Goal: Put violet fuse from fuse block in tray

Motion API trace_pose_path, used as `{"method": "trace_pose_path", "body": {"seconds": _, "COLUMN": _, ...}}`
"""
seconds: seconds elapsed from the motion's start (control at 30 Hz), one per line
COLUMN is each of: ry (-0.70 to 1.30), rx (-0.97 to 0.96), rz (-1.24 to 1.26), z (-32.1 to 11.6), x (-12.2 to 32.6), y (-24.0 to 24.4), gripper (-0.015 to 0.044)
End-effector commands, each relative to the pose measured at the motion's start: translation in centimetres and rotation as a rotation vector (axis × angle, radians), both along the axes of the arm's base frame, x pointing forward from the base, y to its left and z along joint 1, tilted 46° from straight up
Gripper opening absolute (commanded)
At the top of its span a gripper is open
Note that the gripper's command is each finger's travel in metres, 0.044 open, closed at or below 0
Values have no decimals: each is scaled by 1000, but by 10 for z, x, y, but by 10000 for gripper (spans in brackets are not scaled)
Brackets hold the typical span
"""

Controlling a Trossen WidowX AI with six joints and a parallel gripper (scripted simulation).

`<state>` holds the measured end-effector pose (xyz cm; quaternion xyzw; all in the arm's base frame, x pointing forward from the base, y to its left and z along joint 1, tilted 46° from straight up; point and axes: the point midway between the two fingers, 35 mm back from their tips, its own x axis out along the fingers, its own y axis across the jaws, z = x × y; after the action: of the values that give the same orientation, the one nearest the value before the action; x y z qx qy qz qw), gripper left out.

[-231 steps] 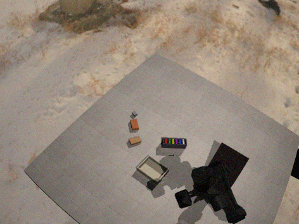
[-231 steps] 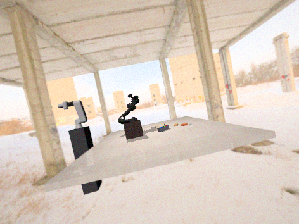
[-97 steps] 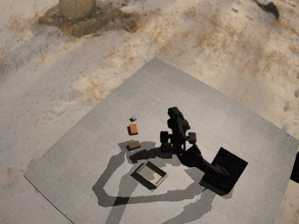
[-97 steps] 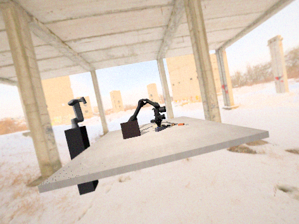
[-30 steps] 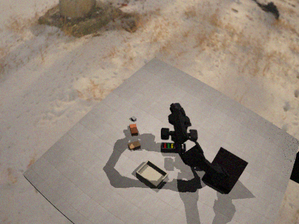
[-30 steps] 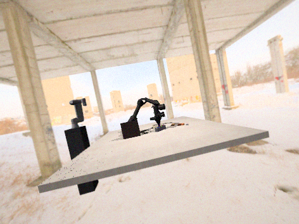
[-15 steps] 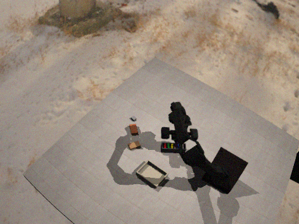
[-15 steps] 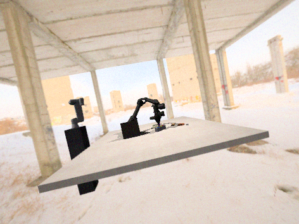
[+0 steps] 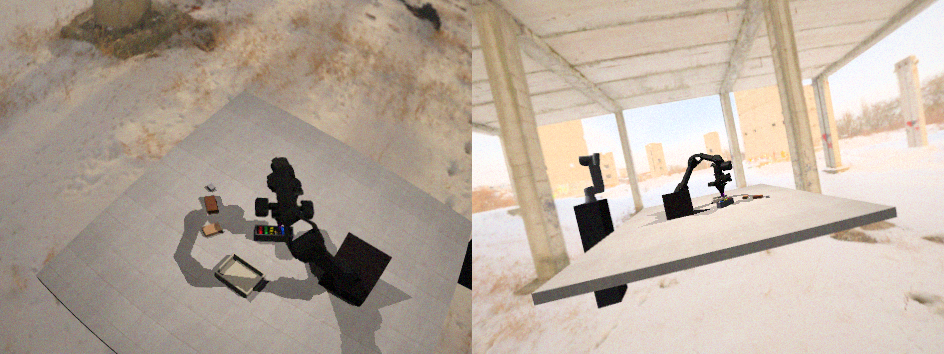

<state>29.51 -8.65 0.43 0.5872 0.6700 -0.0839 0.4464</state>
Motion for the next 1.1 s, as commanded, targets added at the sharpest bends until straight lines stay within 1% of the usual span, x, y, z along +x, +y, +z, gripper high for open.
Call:
{"method": "trace_pose_path", "body": {"seconds": 0.0, "ry": -5, "rx": -7, "rz": 2, "z": 4, "x": 0, "y": -6, "gripper": 0}}
{"method": "trace_pose_path", "body": {"seconds": 0.17, "ry": -5, "rx": -8, "rz": 2, "z": 7, "x": 0, "y": -7, "gripper": 0}}
{"method": "trace_pose_path", "body": {"seconds": 0.23, "ry": -4, "rx": -12, "rz": 1, "z": 15, "x": 5, "y": -1, "gripper": 0}}
{"method": "trace_pose_path", "body": {"seconds": 0.63, "ry": -3, "rx": -26, "rz": -4, "z": 86, "x": 29, "y": 65, "gripper": 0}}
{"method": "trace_pose_path", "body": {"seconds": 0.97, "ry": -6, "rx": -4, "rz": 0, "z": 147, "x": 25, "y": 128, "gripper": 0}}
{"method": "trace_pose_path", "body": {"seconds": 1.07, "ry": -6, "rx": 1, "rz": 2, "z": 156, "x": 23, "y": 137, "gripper": 0}}
